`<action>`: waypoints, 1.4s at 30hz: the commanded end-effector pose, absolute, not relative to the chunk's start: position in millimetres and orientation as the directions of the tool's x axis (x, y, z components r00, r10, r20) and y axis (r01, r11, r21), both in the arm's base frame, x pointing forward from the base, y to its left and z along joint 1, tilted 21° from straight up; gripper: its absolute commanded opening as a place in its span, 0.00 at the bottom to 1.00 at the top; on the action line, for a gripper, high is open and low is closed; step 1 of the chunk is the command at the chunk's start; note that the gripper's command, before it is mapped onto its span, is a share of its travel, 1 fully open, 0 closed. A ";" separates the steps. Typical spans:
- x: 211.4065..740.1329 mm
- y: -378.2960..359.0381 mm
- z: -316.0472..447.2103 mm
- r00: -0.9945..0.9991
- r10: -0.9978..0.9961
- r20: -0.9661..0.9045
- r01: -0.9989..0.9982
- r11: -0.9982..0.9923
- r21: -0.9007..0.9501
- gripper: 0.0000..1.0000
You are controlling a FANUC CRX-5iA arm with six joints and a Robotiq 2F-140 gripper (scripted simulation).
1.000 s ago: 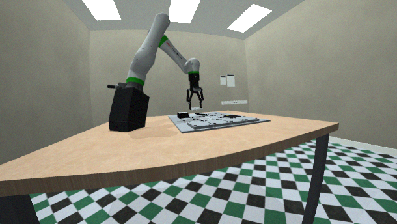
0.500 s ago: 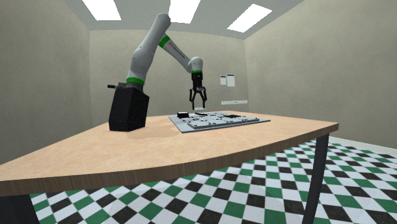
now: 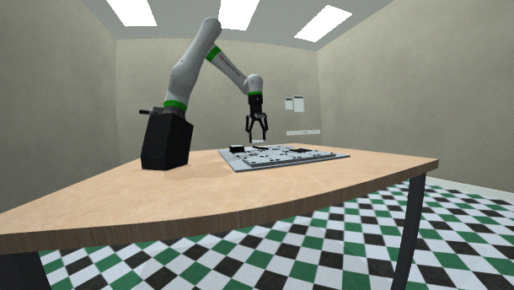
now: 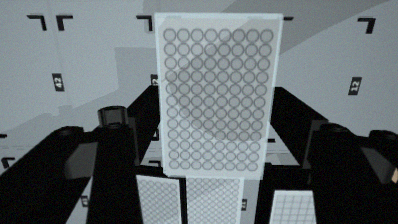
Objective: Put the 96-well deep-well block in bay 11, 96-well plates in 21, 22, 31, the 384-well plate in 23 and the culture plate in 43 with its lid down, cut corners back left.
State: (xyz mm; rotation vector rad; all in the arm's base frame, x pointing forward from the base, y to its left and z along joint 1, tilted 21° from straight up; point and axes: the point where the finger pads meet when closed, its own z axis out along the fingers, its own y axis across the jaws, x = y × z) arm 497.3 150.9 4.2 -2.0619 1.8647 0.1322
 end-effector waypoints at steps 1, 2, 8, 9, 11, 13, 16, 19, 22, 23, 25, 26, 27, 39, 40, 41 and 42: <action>498.3 152.5 0.3 0.127 -0.945 -0.303 -0.978 -0.067 -0.199 0.10; 498.5 152.9 -1.0 0.127 -0.945 -0.303 -0.978 -0.067 -0.199 0.10; 499.2 154.8 -5.9 0.127 -0.945 -0.303 -0.978 -0.067 -0.199 0.10; 499.4 155.2 -7.1 0.127 -0.945 -0.303 -0.978 -0.067 -0.199 0.10; 499.8 156.1 -9.5 0.127 -0.945 -0.303 -0.978 -0.067 -0.199 0.10; 500.3 157.1 -12.1 0.127 -0.945 -0.303 -0.978 -0.067 -0.199 0.10; 500.9 158.4 -15.8 0.127 -0.945 -0.303 -0.978 -0.067 -0.199 0.10; 501.5 159.8 -19.5 0.127 -0.945 -0.303 -0.978 -0.067 -0.199 0.10; 502.2 161.1 -23.2 0.127 -0.945 -0.303 -0.978 -0.067 -0.199 0.10; 502.4 161.6 -24.5 0.127 -0.945 -0.303 -0.978 -0.067 -0.199 0.10; 502.4 161.6 -24.5 0.127 -0.945 -0.303 -0.978 -0.067 -0.199 0.10; 502.6 162.0 -25.7 0.127 -0.945 -0.303 -0.978 -0.067 -0.199 0.10; 502.8 162.4 -26.9 0.127 -0.945 -0.303 -0.978 -0.067 -0.199 0.10; 505.4 167.6 -41.4 0.127 -0.945 -0.303 -0.978 -0.067 -0.199 0.10; 505.4 167.6 -41.3 0.127 -0.945 -0.303 -0.978 -0.067 -0.199 0.10; 505.4 167.6 -41.3 0.127 -0.945 -0.303 -0.978 -0.067 -0.199 0.10; 505.4 167.6 -41.3 0.127 -0.945 -0.303 -0.978 -0.067 -0.199 0.10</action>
